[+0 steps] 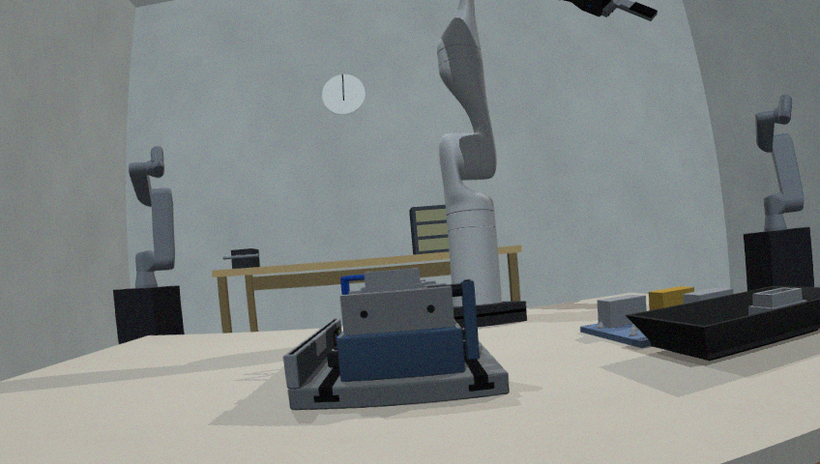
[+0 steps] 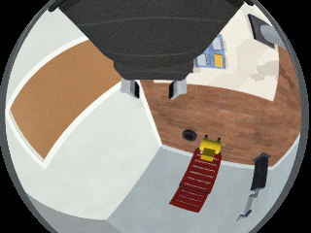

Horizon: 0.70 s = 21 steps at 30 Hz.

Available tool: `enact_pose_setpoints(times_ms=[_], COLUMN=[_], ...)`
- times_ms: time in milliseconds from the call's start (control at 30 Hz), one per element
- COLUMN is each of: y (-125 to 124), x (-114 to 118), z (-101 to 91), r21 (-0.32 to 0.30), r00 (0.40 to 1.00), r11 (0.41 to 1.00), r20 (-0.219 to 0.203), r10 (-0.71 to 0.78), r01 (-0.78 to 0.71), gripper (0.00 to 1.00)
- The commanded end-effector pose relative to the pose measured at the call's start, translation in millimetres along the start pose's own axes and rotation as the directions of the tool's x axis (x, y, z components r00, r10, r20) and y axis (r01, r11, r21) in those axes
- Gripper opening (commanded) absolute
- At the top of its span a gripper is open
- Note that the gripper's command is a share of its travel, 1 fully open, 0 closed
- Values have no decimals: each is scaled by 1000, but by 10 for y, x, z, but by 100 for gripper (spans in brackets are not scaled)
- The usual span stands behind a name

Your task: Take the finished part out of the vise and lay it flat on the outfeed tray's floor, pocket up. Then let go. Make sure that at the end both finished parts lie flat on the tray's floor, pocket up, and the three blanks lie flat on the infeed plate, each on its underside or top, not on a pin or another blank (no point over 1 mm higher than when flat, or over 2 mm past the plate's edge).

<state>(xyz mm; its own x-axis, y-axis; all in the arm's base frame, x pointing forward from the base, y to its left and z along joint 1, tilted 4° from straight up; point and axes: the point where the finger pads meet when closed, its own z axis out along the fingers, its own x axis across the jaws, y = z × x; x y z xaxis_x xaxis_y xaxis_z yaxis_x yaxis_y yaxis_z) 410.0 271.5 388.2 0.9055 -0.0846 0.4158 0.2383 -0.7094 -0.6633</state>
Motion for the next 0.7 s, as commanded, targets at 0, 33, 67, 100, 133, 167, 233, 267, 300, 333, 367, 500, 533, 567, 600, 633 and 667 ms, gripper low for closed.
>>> enact_pose_setpoints(times_ms=[0, 33, 67, 100, 133, 167, 233, 267, 300, 333, 367, 500, 533, 567, 600, 633, 667], y=[370, 473, 584, 697, 810, 924, 1155, 1272, 1382, 1382, 1606, 1630, 1874, 1874, 1874, 1874, 1874], x=[140, 166, 191, 214, 235, 253, 283, 295, 304, 304, 316, 317, 321, 321, 321, 321, 321], z=[130, 142, 154, 165, 174, 181, 190, 192, 192, 192, 187, 186, 171, 171, 171, 171, 171], r21=[-52, -68, -86, -103, -121, -139, -175, -193, -210, -210, -245, -249, -286, -286, -286, -286, -286], r00=[999, 999, 999, 999, 998, 997, 996, 995, 994, 994, 991, 991, 987, 987, 987, 987, 987], r11=[999, 998, 996, 995, 993, 990, 985, 981, 978, 978, 969, 969, 958, 958, 958, 958, 958], r20=[27, 34, 43, 51, 60, 69, 89, 100, 110, 110, 131, 133, 158, 158, 158, 158, 158], r10=[19, 18, 17, 16, 15, 15, 16, 16, 17, 17, 20, 20, 24, 24, 24, 24, 24], r01=[-17, -15, -13, -11, -8, -5, 0, 3, 6, 6, 13, 14, 22, 22, 22, 22, 22], gripper=[100, 100, 100, 100, 100, 100, 100, 100, 100, 100, 100, 100, 100, 100, 100, 100, 100])
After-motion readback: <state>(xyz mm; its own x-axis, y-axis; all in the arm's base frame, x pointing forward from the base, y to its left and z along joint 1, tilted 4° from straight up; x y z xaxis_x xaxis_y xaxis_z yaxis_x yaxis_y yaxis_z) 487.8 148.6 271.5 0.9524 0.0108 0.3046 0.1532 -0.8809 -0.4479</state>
